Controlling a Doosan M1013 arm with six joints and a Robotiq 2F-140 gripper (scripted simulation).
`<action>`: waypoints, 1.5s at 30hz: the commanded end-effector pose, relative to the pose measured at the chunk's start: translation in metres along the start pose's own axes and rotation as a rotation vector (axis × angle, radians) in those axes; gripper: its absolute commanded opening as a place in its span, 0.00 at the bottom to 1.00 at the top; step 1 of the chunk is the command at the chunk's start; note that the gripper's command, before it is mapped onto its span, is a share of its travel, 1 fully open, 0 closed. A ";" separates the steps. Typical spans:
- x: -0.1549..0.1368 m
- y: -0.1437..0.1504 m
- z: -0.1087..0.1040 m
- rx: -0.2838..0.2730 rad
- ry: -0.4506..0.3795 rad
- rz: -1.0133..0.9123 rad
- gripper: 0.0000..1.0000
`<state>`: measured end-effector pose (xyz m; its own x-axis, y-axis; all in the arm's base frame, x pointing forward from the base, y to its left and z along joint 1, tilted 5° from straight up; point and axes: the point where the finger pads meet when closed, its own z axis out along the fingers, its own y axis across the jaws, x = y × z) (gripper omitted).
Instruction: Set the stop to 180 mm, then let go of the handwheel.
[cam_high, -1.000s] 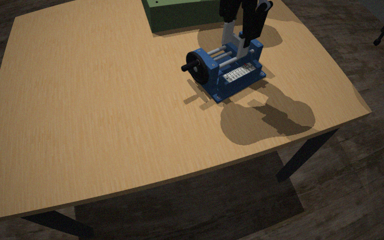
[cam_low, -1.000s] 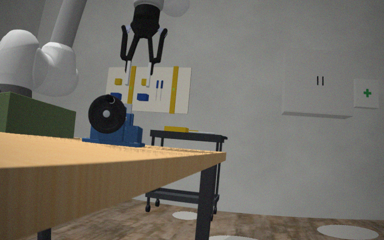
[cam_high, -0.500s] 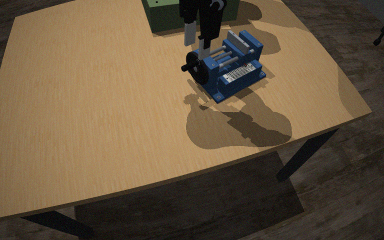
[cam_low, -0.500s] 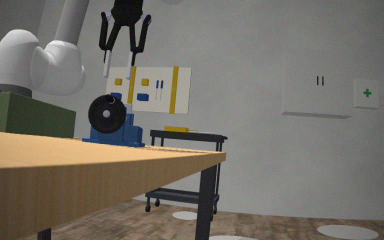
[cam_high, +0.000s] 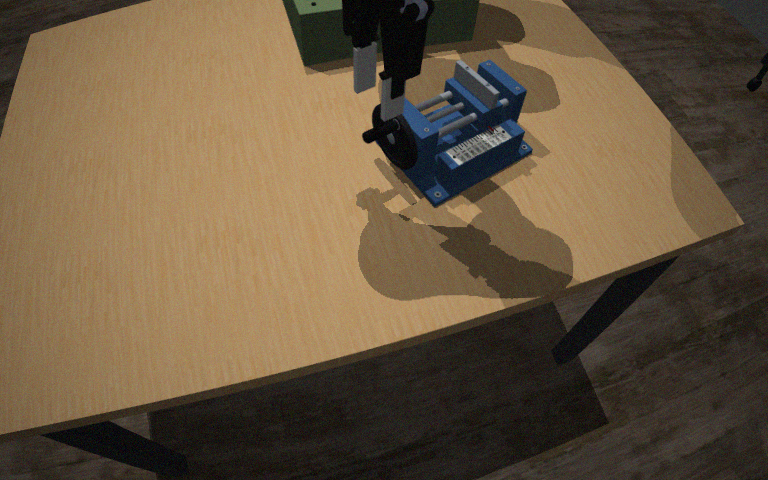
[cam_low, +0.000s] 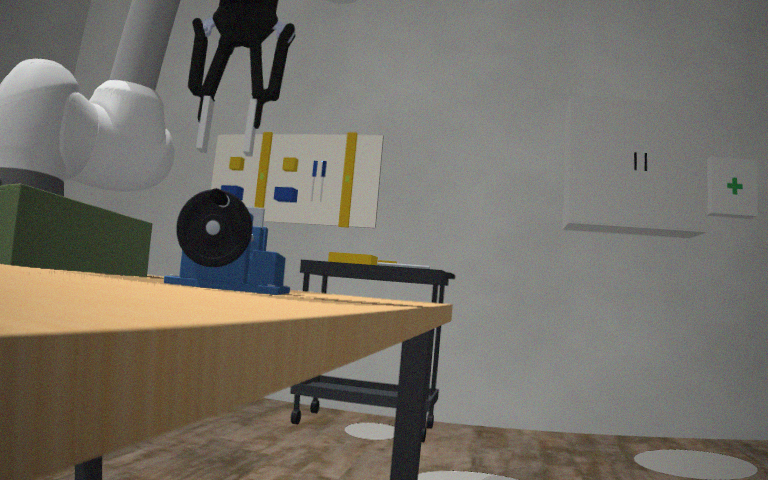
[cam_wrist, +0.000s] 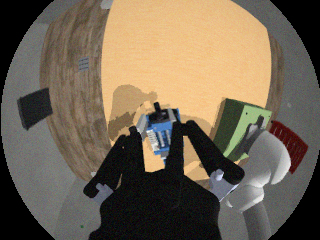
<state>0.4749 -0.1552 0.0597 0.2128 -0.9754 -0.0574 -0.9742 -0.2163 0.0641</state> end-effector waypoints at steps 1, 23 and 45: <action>0.000 0.000 0.000 0.000 0.000 0.000 0.33; 0.000 0.000 0.010 0.000 0.000 0.000 0.33; 0.000 0.000 0.068 0.000 0.000 0.000 0.33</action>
<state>0.4699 -0.1525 -0.0055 0.2126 -0.9754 -0.0574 -0.9743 -0.2161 0.0641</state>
